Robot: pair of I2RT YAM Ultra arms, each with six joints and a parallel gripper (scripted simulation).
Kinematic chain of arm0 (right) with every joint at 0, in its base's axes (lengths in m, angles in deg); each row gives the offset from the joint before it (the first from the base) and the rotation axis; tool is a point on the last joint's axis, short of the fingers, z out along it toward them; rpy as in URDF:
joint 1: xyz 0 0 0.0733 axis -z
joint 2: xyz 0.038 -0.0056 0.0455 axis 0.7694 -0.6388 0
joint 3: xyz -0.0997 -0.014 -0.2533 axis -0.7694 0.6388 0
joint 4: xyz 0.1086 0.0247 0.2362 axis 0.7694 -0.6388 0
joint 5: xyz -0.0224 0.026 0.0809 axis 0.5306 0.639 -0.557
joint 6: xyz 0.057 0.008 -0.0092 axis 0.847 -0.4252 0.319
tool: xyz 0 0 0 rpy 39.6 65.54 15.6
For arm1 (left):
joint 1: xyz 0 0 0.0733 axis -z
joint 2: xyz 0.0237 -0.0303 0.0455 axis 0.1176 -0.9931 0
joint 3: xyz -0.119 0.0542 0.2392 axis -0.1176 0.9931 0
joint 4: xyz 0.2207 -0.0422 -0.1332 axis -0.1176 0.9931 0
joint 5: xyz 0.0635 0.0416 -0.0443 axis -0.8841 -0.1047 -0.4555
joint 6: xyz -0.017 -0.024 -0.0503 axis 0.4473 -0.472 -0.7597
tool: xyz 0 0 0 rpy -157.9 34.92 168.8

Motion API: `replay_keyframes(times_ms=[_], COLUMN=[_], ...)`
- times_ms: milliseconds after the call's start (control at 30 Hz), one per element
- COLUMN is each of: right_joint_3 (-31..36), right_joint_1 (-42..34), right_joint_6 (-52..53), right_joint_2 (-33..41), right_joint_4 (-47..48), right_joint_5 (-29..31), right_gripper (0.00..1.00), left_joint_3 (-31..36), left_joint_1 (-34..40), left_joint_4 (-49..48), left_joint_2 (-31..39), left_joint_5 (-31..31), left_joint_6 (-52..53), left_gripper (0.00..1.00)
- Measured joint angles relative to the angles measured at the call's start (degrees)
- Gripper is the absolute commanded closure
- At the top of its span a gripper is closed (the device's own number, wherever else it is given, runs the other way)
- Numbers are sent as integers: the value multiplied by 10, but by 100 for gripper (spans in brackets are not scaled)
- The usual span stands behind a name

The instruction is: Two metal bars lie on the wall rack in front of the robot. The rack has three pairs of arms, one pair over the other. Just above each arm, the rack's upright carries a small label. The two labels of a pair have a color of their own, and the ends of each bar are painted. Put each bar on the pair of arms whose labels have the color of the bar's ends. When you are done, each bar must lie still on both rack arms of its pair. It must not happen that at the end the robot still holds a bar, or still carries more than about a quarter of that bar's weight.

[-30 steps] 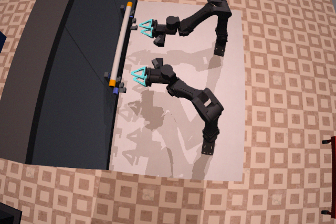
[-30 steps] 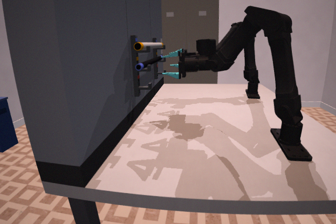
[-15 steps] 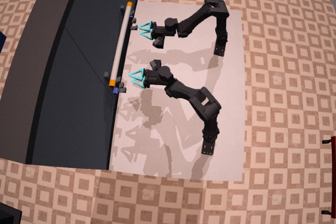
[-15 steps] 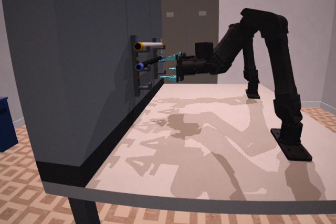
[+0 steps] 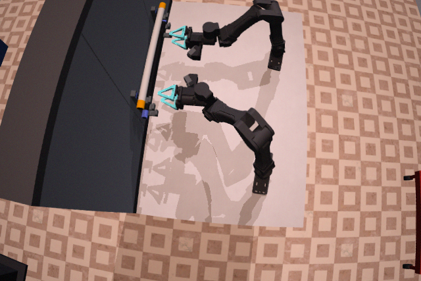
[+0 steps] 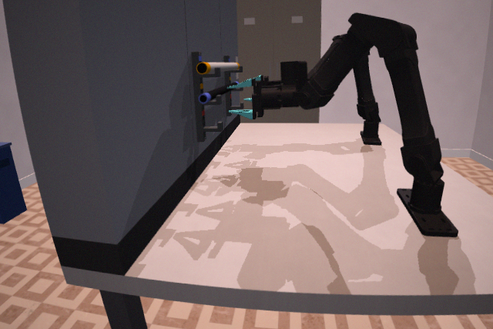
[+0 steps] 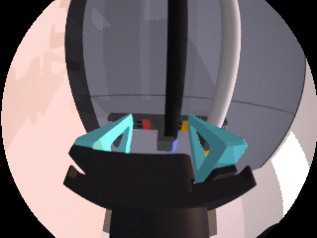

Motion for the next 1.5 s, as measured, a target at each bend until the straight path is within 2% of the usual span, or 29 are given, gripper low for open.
replay_keyframes(times_ms=[1300,1500], right_joint_3=[-113,-118], right_joint_1=[16,16], right_joint_6=[0,0], right_joint_2=[-83,-86], right_joint_4=[-25,-27], right_joint_5=[-16,-17], right_gripper=[32,41], left_joint_3=[-96,-100], left_joint_1=[-39,-40], left_joint_4=[17,20], left_joint_2=[-68,-70], left_joint_5=[39,42], left_joint_6=[0,0], left_gripper=[30,39])
